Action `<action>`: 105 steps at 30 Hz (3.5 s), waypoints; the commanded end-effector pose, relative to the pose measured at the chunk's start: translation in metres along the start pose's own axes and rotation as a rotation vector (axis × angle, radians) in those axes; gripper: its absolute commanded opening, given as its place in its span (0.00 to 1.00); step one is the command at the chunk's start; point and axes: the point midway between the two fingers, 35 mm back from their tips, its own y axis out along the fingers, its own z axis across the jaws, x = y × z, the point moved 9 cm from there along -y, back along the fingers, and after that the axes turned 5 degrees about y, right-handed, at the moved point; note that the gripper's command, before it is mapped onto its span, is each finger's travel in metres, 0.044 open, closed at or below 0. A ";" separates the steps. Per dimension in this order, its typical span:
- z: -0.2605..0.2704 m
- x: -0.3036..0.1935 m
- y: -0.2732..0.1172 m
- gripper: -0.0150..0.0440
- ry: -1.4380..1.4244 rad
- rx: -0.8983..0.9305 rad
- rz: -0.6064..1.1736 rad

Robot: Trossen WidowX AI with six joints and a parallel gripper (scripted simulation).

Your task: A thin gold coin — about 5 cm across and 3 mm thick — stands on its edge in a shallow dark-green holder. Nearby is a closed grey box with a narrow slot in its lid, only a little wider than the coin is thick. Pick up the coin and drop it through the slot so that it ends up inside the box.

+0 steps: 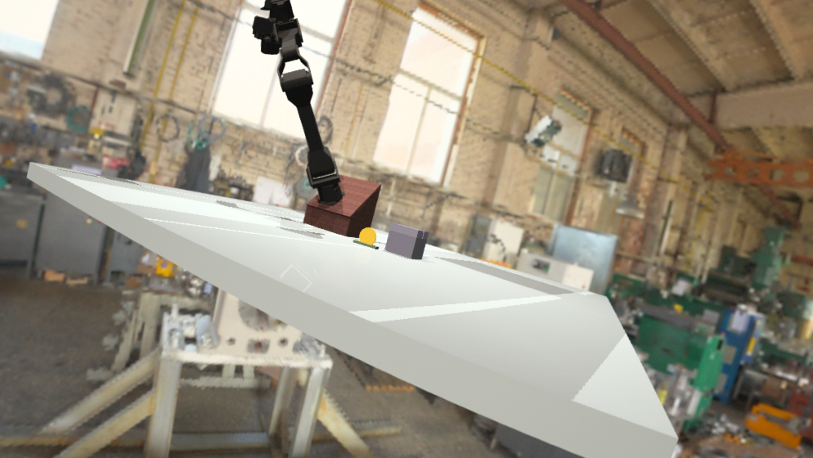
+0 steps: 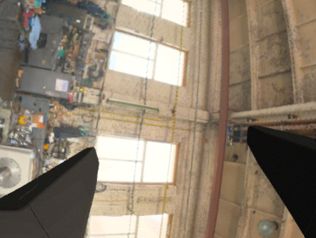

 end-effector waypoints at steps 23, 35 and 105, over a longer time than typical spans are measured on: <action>0.010 -0.199 -0.195 0.53 0.687 -0.288 1.118; 0.044 -0.226 -0.345 0.53 1.045 -0.662 1.681; 0.285 0.009 -0.604 0.53 1.729 -2.034 3.132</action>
